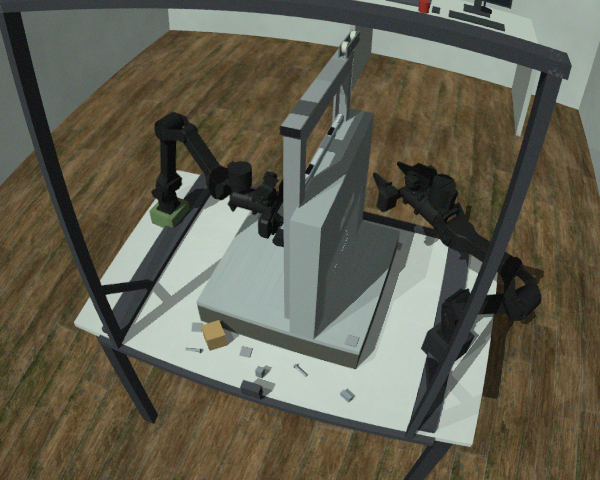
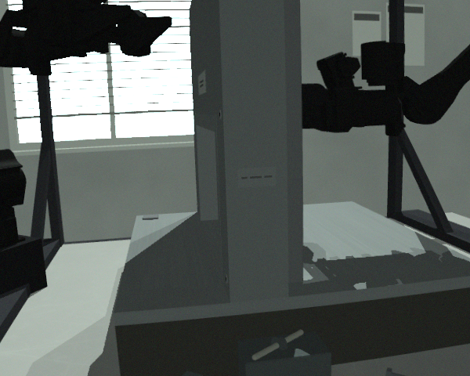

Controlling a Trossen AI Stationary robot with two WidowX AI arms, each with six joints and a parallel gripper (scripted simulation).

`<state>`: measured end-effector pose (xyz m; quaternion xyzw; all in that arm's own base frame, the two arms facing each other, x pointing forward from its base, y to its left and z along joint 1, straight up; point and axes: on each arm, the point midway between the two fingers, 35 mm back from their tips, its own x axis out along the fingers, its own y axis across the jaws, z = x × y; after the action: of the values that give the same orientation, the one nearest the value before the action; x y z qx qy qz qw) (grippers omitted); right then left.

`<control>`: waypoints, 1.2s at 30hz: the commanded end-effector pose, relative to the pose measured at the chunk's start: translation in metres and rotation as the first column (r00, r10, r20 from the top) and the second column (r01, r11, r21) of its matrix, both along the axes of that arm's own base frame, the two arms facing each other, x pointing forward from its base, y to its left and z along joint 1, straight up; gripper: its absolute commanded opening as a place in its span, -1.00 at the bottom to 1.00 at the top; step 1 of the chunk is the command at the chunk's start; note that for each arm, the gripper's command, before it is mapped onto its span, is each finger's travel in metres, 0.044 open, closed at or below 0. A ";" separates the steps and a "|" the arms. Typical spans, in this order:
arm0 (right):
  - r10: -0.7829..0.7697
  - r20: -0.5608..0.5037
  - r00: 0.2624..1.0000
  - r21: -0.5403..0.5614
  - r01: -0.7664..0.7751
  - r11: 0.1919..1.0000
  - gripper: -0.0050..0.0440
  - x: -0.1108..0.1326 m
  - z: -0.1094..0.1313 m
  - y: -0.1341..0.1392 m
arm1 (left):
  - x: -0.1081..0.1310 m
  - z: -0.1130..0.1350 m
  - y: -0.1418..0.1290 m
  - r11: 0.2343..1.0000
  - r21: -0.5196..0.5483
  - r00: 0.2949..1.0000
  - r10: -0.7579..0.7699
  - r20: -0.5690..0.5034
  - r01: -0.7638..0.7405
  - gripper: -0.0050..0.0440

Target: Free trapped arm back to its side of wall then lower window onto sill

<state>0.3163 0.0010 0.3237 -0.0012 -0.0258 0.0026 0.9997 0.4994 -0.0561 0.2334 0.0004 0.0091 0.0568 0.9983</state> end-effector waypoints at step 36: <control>0.001 0.012 1.000 -0.003 -0.001 1.000 0.84 -0.002 0.003 0.000 | -0.002 0.007 0.004 1.000 -0.025 0.986 0.013 0.167 -0.009 0.84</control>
<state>0.3163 0.0010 0.3237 -0.0012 -0.0258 0.0026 0.9997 0.4985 -0.0559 0.1781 0.0009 0.0116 0.0567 0.9983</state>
